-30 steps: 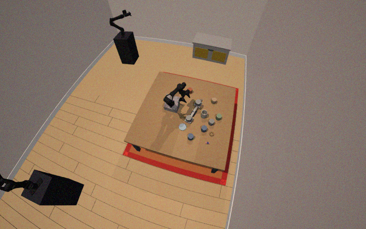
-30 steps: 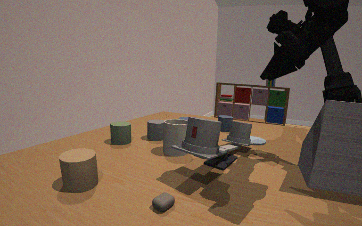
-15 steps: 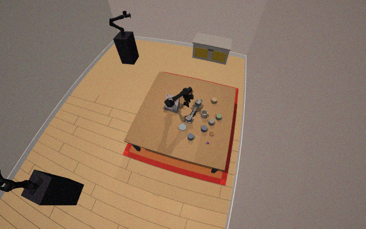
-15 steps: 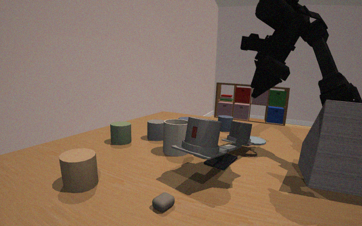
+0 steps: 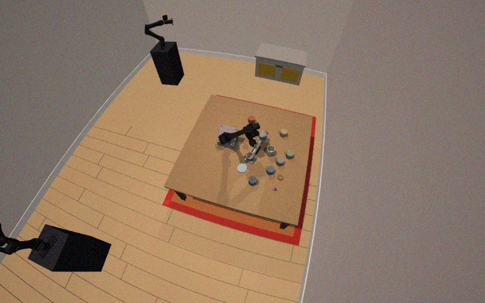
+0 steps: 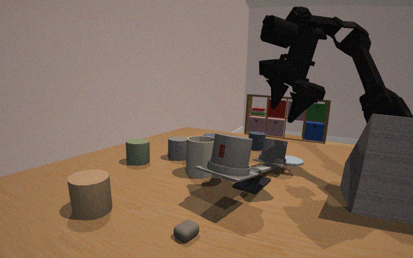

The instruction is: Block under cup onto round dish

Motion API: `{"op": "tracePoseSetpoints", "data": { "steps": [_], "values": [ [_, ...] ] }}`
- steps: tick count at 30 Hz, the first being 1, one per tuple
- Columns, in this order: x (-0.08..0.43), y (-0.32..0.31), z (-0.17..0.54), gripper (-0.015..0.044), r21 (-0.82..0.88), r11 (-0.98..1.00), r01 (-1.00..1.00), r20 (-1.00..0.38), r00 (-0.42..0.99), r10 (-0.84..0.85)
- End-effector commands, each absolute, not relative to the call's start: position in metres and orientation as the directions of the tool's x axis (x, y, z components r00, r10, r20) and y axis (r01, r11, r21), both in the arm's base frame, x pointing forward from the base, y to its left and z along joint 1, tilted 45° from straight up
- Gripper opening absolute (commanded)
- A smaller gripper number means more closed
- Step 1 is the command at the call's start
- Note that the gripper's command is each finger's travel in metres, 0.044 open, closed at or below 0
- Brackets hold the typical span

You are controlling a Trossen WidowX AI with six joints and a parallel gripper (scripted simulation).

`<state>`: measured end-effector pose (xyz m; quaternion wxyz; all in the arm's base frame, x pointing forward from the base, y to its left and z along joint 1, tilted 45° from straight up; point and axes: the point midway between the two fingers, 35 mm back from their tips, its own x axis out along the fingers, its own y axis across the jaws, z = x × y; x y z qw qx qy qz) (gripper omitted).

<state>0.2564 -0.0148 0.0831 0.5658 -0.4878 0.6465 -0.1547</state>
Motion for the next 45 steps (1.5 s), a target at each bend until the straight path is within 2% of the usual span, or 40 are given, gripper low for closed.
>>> {"op": "tracePoseSetpoints", "data": {
  "steps": [1, 13, 23, 45],
  "values": [
    [0.259, -0.027, 0.087, 0.044, -0.696, 0.475, -0.538, -0.603, 0.081, -0.794],
    [0.264, -0.072, 0.098, 0.044, -0.42, 0.416, -0.806, -0.665, -0.038, -0.746],
    [0.262, -0.109, 0.109, 0.044, -0.175, 0.321, -0.931, -0.707, -0.108, -0.699],
    [0.259, -0.133, 0.085, 0.044, -0.171, 0.319, -0.932, -0.709, -0.109, -0.697]
  ]
}}
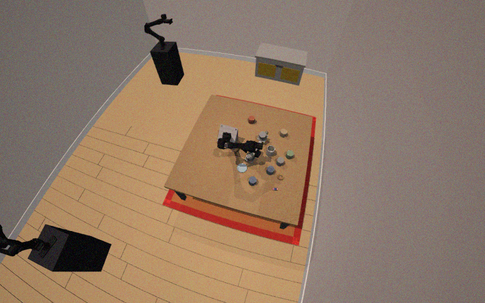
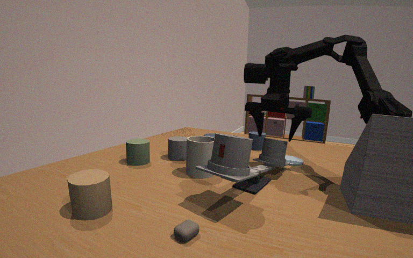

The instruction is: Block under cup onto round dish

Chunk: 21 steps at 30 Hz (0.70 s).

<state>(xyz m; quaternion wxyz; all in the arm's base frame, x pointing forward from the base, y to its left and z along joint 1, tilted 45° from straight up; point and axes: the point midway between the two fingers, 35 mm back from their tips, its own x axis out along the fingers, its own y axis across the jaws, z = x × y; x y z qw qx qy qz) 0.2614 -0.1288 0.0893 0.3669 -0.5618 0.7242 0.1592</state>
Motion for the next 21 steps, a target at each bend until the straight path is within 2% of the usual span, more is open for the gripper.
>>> {"op": "tracePoseSetpoints", "data": {
  "steps": [1, 21],
  "values": [
    [0.259, -0.134, 0.084, 0.044, -0.171, 0.319, -0.932, -0.709, -0.109, -0.697],
    [0.255, -0.157, 0.061, 0.044, -0.172, 0.318, -0.932, -0.707, -0.109, -0.699]
  ]
}}
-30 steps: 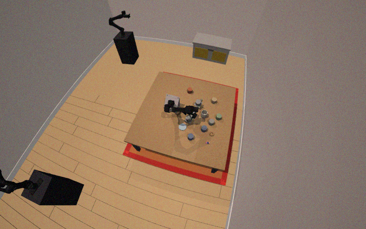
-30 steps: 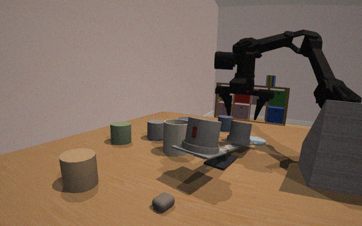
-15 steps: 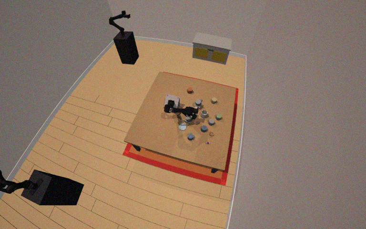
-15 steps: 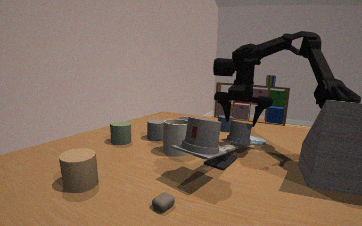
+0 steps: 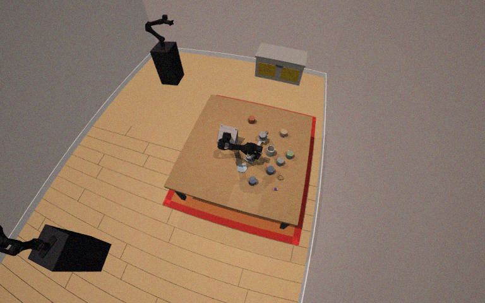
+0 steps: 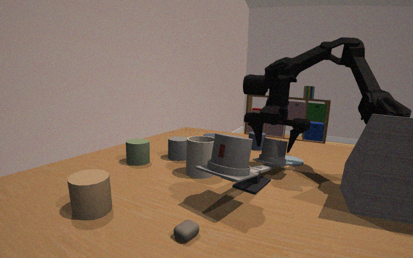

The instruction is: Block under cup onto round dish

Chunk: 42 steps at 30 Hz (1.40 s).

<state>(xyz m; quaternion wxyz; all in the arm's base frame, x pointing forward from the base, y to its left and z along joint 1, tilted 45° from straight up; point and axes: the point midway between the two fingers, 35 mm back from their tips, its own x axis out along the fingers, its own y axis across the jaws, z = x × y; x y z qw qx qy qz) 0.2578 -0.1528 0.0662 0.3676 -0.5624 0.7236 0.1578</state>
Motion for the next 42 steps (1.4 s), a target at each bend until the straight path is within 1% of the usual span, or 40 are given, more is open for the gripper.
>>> {"op": "tracePoseSetpoints", "data": {
  "steps": [1, 7, 9, 20, 32, 42],
  "values": [
    [0.255, -0.158, 0.06, 0.044, -0.172, 0.318, -0.932, -0.706, -0.109, -0.699],
    [0.253, -0.163, 0.055, 0.044, -0.172, 0.318, -0.932, -0.705, -0.109, -0.7],
    [0.253, -0.163, 0.055, 0.0387, -0.172, 0.318, -0.932, -0.705, -0.109, -0.7],
    [0.253, -0.163, 0.055, 0.0314, -0.172, 0.318, -0.932, -0.705, -0.109, -0.7],
    [0.257, -0.156, 0.062, 0.0, -0.172, 0.318, -0.932, -0.708, -0.108, -0.698],
    [0.261, -0.147, 0.069, 0.0, -0.171, 0.318, -0.932, -0.712, -0.106, -0.694]
  ]
}}
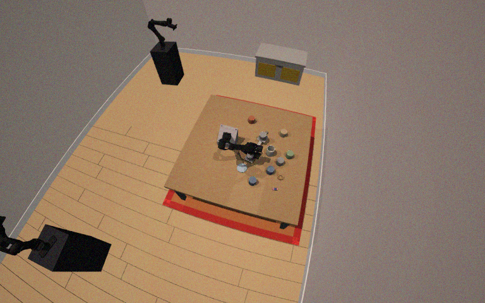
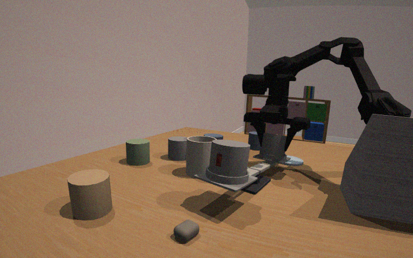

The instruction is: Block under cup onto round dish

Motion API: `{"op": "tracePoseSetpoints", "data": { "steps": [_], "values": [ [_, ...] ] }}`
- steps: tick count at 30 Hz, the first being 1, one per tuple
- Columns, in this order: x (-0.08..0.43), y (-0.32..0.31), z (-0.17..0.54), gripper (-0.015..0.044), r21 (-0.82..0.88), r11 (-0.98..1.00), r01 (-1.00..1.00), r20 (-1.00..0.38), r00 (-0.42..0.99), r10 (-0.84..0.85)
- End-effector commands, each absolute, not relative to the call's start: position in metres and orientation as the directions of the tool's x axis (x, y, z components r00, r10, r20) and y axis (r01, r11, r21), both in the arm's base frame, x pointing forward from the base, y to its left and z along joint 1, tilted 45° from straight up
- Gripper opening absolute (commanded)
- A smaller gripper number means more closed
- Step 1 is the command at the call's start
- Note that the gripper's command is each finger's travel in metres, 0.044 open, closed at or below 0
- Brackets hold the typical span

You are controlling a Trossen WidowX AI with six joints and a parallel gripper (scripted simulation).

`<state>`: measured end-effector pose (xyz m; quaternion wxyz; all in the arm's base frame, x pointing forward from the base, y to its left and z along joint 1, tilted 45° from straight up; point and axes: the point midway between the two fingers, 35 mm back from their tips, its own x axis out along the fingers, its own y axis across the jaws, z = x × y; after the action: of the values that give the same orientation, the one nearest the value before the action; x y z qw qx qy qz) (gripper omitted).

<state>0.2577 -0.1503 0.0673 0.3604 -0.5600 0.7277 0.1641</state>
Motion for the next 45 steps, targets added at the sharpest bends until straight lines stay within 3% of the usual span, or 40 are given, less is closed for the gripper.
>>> {"op": "tracePoseSetpoints", "data": {
  "steps": [1, 45],
  "values": [
    [0.261, -0.146, 0.07, 0.0, -0.171, 0.318, -0.932, -0.712, -0.106, -0.694],
    [0.27, -0.107, 0.107, 0.0, -0.169, 0.319, -0.933, -0.717, -0.106, -0.689]
  ]
}}
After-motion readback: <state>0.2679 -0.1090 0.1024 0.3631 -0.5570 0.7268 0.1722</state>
